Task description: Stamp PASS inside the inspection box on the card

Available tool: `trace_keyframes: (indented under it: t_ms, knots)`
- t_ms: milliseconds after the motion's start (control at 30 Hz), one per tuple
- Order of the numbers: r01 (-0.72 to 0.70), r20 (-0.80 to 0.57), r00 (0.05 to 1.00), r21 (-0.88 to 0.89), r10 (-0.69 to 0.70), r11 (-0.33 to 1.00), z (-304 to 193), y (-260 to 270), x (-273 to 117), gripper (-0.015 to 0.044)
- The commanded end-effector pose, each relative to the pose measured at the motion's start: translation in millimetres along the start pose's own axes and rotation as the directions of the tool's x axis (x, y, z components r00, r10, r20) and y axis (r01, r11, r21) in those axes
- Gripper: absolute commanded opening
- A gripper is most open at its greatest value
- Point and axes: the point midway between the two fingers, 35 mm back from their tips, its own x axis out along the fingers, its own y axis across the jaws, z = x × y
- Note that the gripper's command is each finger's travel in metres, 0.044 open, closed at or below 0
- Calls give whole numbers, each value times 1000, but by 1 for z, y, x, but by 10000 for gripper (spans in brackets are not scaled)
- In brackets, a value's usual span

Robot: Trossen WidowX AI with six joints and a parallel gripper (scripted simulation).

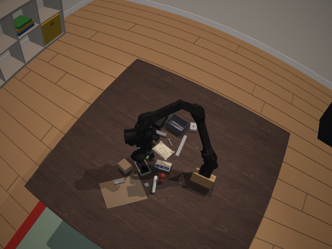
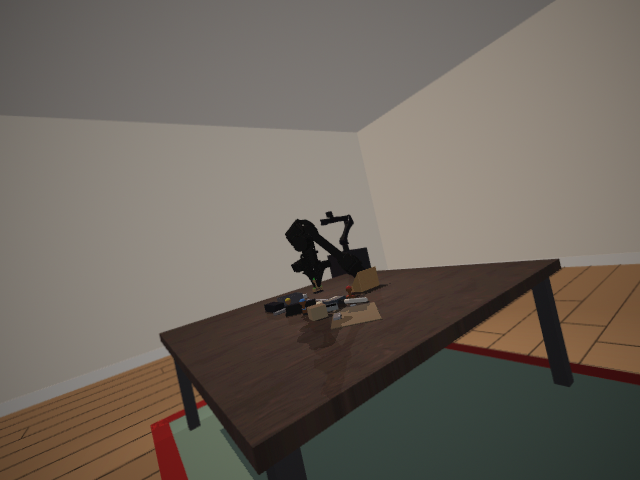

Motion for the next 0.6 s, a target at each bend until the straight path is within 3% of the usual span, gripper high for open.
trace_keyframes:
  t_ms: [0,567]
  knots:
    - [0,3,1000,8,0,1000,-2,26,2,0]
    - [1,3,1000,7,-1,1000,-2,30,9,0]
